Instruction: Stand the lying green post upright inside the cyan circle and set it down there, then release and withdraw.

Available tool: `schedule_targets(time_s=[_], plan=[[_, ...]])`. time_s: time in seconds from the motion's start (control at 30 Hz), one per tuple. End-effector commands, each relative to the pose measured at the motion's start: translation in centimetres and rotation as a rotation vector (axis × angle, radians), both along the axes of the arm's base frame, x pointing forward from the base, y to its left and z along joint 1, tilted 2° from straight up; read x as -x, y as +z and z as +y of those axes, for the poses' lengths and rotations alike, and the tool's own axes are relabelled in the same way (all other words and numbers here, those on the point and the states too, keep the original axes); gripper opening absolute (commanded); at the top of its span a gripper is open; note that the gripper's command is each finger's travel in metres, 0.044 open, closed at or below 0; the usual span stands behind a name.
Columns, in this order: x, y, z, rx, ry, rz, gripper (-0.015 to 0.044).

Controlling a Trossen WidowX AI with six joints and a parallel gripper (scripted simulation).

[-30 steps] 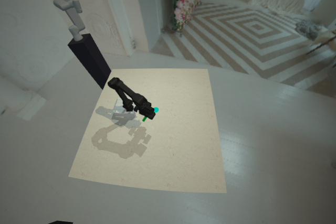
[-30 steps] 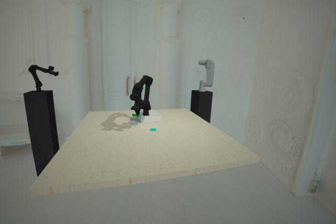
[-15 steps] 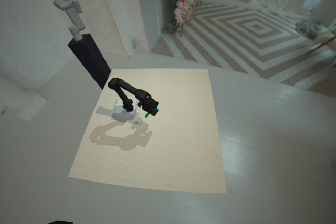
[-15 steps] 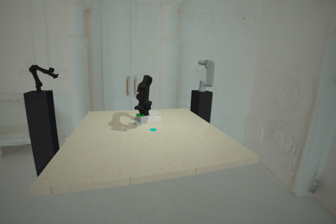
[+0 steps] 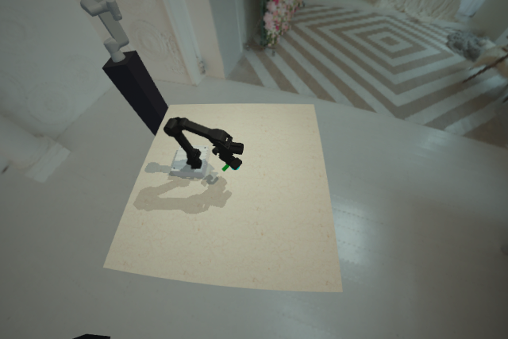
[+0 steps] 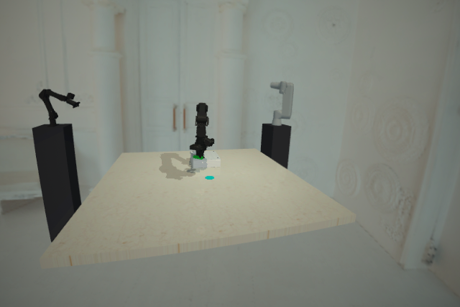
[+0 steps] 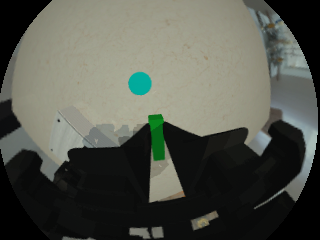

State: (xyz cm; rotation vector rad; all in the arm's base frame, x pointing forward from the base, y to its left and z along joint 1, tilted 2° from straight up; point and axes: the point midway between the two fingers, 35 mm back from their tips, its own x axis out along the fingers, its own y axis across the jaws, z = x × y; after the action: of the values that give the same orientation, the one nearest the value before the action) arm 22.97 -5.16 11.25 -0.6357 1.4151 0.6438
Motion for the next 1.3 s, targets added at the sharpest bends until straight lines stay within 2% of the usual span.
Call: schedule_targets(time_s=[0.0, 0.57, 1.27], plan=[[-0.5, 0.1, 0.9, 0.001, -0.030, 0.005, 0.0023], [-1.7, 0.9, 5.6, -0.011, -0.146, 0.006, 0.0023], [-2.8, -0.5, 5.7, -0.134, -0.206, -0.062, 0.0023]])
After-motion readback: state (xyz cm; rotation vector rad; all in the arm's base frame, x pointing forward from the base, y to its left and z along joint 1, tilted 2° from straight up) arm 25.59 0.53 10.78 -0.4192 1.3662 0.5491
